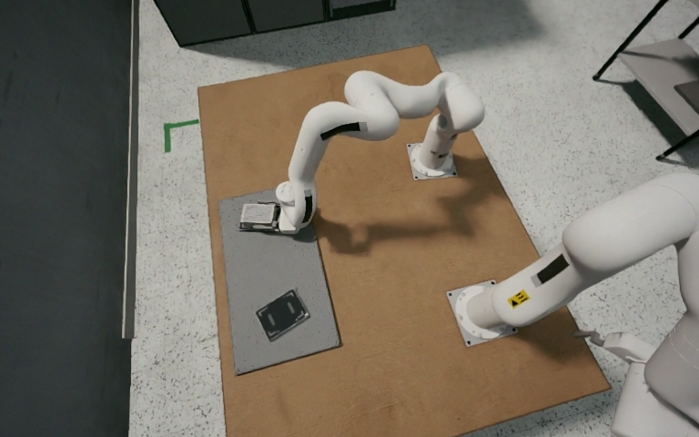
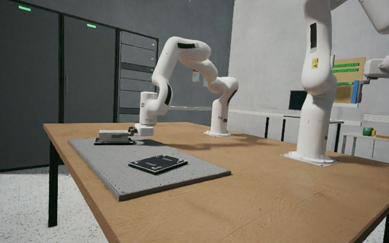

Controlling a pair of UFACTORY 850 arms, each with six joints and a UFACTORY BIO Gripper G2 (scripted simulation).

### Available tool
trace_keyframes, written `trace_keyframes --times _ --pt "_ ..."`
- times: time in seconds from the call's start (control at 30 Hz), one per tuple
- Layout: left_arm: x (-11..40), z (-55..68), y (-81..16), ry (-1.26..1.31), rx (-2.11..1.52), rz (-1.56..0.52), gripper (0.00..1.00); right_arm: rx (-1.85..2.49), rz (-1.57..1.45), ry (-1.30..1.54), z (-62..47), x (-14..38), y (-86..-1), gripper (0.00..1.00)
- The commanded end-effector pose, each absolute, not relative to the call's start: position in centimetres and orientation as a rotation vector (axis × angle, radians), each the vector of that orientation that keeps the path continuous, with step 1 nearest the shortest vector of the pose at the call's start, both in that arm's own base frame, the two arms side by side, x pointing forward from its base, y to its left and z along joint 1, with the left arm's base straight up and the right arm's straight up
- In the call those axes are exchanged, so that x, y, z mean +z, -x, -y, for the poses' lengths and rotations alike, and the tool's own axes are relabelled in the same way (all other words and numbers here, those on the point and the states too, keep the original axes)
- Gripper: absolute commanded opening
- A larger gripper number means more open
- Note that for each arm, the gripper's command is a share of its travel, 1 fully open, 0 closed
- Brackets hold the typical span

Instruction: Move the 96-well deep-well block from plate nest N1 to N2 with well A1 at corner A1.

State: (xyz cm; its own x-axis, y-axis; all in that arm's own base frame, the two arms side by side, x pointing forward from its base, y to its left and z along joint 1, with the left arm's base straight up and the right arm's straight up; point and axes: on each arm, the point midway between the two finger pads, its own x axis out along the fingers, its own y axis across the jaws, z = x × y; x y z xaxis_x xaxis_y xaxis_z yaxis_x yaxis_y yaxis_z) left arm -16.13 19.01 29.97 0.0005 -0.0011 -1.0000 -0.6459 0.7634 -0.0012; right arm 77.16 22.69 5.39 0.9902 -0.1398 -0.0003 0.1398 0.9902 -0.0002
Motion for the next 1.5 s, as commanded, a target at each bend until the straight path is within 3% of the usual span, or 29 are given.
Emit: trace_keyframes --times 0.0,1.1,1.13,1.47 --pt "30.01 -19.06 16.14 0.549 0.550 -1.500 1.00 -0.140 0.002 -0.001 -22.73 5.30 -77.25 0.37" --pt "30.01 -19.06 16.14 0.549 0.550 -1.500 1.00 -0.140 0.002 -0.001 -22.73 4.37 -77.26 0.37" --pt "30.01 -19.06 16.14 0.549 0.550 -1.500 1.00 -0.140 0.002 -0.001 -22.73 4.37 -77.26 0.00" --pt "30.01 -19.06 16.14 0.549 0.550 -1.500 1.00 -0.140 0.002 -0.001 -22.73 4.37 -77.26 0.00"
